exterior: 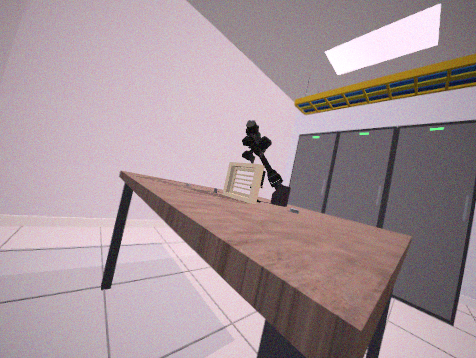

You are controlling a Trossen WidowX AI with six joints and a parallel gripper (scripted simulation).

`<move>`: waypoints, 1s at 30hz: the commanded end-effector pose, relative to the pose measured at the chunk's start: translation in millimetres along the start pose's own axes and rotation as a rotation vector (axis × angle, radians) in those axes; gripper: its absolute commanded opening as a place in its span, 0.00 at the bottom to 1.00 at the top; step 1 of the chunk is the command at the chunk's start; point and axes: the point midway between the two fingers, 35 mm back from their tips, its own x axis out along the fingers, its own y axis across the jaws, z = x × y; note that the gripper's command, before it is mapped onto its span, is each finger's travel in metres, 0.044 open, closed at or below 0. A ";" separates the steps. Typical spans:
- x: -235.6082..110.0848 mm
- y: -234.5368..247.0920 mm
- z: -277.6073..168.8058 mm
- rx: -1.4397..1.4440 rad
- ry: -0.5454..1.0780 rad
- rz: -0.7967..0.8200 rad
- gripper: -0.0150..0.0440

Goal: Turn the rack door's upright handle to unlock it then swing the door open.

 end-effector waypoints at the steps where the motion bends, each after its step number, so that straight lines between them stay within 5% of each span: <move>1: 6.3 4.2 -6.4 -0.016 0.051 -0.072 0.76; 23: 21.7 20.6 -40.6 -0.171 0.243 -0.503 0.76; 30: 24.0 20.0 -41.5 -0.177 0.246 -0.516 0.76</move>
